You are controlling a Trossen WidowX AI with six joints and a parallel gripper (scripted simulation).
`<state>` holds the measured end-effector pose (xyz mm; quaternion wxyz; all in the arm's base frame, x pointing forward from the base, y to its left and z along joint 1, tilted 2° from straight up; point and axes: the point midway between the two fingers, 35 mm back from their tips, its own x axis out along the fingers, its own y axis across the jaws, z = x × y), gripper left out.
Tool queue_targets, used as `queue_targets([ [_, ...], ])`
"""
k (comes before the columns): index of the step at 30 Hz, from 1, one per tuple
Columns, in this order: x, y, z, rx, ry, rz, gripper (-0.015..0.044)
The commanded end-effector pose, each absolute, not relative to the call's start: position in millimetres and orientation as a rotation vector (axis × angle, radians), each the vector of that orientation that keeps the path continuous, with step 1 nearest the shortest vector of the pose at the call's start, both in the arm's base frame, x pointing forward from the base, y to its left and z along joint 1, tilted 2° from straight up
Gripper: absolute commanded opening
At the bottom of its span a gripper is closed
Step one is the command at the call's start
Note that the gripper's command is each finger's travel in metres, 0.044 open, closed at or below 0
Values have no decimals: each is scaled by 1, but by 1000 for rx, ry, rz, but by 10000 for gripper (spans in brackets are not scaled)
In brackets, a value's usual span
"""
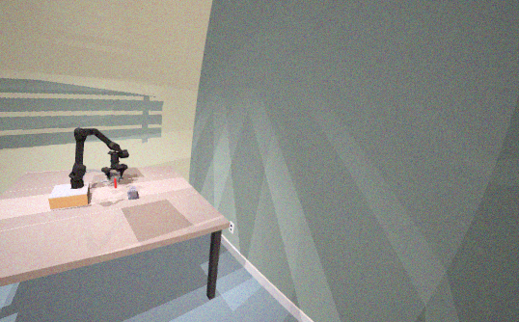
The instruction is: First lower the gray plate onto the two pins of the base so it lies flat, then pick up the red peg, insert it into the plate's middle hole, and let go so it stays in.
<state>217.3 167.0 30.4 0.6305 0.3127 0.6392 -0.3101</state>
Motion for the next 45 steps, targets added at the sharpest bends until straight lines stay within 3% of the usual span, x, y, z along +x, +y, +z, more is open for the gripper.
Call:
queue_targets([
  [1, 215, 166, 22, 713, 1471, -717, 440],
  [22, 213, 166, -9, 715, 1470, -720, 440],
  [39, 213, 166, -9, 715, 1470, -720, 0],
  [45, 213, 166, -9, 715, 1470, -720, 0],
])
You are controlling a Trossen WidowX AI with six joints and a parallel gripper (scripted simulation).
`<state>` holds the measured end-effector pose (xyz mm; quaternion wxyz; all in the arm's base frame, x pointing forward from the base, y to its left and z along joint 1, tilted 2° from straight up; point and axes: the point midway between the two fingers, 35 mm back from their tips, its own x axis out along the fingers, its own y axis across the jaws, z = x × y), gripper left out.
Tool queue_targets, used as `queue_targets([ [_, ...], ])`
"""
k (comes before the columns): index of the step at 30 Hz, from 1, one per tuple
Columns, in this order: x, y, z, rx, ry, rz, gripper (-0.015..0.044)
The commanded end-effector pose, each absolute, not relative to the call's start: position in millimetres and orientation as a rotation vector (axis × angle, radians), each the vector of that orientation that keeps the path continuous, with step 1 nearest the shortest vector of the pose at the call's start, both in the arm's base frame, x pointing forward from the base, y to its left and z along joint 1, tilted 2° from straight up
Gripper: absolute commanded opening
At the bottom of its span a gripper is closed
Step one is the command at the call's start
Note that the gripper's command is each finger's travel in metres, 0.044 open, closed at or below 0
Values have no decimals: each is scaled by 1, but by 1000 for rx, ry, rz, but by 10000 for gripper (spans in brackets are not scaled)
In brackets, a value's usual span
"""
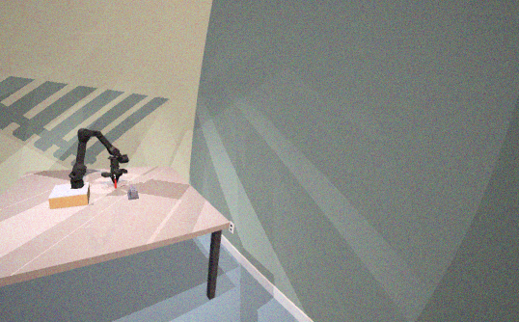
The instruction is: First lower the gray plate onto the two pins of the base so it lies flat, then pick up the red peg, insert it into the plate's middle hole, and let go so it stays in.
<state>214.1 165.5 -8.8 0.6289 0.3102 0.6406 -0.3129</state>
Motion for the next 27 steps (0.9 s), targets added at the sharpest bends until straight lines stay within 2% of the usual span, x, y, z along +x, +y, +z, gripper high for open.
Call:
queue_targets([
  [1, 213, 166, -9, 715, 1470, -720, 0],
  [14, 214, 166, -6, 715, 1470, -720, 0],
  [27, 219, 169, 31, 715, 1470, -720, 0],
])
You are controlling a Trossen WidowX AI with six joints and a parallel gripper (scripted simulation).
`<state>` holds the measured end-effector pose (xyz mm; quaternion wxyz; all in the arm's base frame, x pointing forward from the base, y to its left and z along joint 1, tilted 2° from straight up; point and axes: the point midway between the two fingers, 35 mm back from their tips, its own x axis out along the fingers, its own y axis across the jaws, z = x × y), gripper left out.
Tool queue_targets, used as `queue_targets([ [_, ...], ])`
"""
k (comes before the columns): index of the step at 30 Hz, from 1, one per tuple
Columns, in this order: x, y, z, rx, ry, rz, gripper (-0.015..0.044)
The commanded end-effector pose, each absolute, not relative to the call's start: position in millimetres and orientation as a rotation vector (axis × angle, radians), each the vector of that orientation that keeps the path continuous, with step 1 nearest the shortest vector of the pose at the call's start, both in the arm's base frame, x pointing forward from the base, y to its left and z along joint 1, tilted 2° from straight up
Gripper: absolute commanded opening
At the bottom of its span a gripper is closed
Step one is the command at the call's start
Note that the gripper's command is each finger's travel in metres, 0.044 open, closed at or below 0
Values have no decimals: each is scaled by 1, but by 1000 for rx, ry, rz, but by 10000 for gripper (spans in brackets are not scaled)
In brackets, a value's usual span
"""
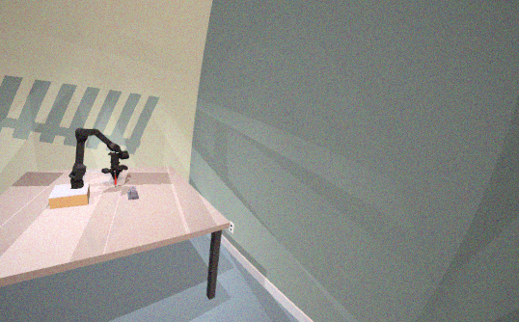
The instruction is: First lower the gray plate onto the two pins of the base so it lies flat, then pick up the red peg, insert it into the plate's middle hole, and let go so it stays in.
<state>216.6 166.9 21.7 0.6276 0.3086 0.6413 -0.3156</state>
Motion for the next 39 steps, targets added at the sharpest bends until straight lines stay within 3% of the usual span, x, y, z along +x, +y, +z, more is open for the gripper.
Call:
queue_targets([
  [1, 219, 169, 34, 715, 1470, -720, 0],
  [13, 221, 170, 72, 716, 1469, -719, 0],
  [39, 276, 131, 65, 720, 1461, -717, 0],
])
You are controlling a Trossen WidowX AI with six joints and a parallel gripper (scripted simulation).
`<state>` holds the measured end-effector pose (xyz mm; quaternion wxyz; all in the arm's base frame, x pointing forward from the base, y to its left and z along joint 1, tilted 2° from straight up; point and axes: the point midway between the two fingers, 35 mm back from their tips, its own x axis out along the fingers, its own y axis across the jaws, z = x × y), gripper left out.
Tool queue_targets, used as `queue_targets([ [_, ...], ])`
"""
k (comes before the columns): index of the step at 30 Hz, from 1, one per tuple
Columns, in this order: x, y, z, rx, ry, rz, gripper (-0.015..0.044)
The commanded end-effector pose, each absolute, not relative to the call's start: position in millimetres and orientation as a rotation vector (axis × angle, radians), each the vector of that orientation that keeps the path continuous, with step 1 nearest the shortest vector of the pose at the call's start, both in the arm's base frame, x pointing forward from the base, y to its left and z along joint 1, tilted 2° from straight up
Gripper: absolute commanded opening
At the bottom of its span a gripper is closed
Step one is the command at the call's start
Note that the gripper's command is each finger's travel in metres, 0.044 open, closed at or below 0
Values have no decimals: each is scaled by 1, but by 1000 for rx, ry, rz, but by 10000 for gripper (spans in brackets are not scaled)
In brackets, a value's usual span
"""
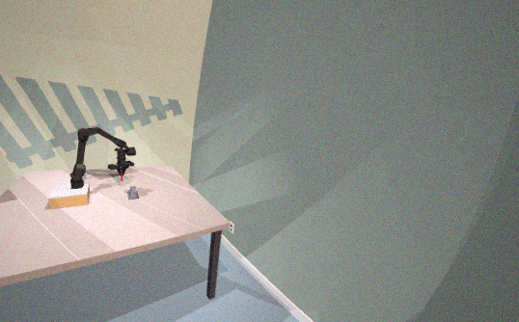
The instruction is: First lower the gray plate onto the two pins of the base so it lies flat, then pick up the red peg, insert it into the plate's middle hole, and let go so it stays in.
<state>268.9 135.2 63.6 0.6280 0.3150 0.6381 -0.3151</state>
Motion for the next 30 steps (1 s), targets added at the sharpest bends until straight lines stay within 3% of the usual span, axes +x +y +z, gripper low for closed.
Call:
queue_targets([
  [1, 278, 129, 65, 720, 1461, -717, 0],
  [30, 336, 62, 66, 714, 1452, -722, 0],
])
